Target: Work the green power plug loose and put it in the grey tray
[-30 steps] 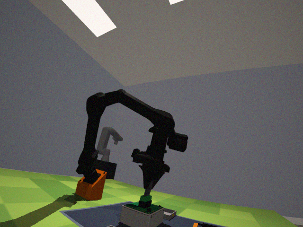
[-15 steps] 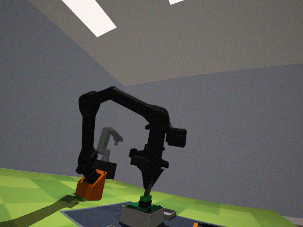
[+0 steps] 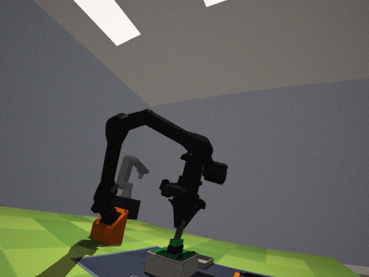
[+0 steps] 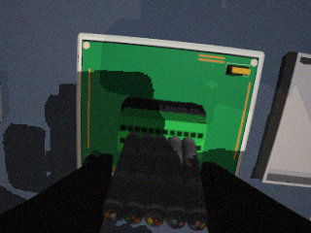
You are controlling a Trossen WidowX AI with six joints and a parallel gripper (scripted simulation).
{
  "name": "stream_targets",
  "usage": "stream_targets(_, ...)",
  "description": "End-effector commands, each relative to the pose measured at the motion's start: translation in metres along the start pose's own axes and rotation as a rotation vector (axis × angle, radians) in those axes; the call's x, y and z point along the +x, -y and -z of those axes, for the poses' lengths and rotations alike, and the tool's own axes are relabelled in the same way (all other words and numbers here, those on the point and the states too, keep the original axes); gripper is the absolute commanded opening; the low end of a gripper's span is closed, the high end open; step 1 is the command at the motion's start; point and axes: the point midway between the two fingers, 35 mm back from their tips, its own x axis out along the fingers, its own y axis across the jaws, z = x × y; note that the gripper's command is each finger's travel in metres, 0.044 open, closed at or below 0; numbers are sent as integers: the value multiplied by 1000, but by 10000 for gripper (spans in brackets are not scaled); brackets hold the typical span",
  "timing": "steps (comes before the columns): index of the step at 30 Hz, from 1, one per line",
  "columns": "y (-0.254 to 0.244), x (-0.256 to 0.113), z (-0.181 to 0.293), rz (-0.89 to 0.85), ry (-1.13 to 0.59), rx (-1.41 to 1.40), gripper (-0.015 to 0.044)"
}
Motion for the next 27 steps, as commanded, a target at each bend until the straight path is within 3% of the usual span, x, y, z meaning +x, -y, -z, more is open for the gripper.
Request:
stream_targets(1,7,-17,0,-29,-38,-18,0)
stream_targets(13,-16,-18,0,238,-35,-23,0)
stream_targets(21,-4,-21,0,104,-36,-21,0)
stream_targets(27,-5,-29,0,104,-36,-21,0)
